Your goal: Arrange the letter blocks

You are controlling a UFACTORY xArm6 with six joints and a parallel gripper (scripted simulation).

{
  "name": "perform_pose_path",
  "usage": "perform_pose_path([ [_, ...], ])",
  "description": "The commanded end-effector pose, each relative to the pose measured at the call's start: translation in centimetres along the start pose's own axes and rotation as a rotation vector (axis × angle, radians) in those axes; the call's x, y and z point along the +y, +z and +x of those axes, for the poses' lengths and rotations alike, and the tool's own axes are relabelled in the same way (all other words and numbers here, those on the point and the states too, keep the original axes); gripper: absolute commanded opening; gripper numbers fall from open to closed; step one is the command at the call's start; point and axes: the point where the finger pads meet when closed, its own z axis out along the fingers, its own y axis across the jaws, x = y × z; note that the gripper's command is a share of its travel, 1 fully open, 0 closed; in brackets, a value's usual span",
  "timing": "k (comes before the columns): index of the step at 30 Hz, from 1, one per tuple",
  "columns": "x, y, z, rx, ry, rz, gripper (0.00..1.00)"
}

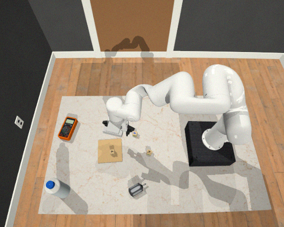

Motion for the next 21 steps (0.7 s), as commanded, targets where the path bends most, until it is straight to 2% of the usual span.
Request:
perform_pose_path([
  [1, 3.1, 0.0, 0.7, -0.001, 0.000, 0.004, 1.00],
  [10, 6.1, 0.4, 1.6, -0.001, 0.000, 0.003, 1.00],
  [21, 6.1, 0.4, 1.6, -0.001, 0.000, 0.003, 1.00],
])
